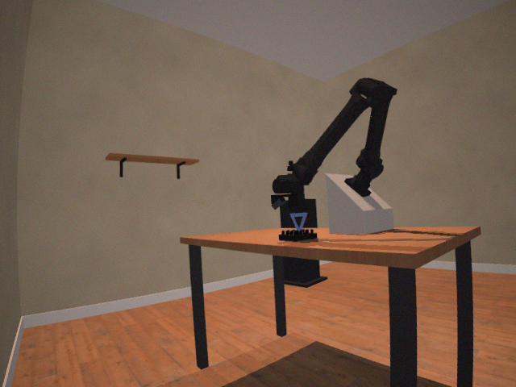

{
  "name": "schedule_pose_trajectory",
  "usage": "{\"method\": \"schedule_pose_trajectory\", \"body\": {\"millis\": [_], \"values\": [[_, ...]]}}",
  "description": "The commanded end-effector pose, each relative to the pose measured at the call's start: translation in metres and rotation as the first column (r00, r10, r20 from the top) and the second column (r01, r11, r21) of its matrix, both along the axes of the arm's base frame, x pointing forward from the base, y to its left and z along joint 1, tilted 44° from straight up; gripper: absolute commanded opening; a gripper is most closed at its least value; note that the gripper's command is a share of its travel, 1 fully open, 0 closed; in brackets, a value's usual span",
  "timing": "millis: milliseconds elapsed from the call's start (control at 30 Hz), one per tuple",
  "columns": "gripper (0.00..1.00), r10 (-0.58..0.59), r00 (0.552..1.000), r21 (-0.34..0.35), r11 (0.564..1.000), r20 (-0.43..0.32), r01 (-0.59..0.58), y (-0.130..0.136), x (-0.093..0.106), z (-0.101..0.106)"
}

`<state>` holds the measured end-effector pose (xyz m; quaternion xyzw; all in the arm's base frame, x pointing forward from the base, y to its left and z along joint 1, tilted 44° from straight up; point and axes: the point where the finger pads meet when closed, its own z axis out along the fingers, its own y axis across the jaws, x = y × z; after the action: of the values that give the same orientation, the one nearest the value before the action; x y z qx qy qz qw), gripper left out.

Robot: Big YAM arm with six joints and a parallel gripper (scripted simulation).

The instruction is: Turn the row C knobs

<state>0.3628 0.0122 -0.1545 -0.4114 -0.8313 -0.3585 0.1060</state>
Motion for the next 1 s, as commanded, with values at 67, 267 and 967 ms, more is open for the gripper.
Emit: {"method": "schedule_pose_trajectory", "body": {"millis": [67, 267, 967], "values": [[0.09, 0.101, 0.987, -0.022, 0.995, 0.124, -0.099, -0.0019, 0.0148, -0.0003], [0.09, 0.178, 0.965, -0.046, 0.984, 0.193, -0.172, -0.0019, 0.0148, -0.0003], [0.09, 0.251, 0.932, -0.077, 0.968, 0.260, -0.239, -0.0017, 0.0160, 0.0005]]}}
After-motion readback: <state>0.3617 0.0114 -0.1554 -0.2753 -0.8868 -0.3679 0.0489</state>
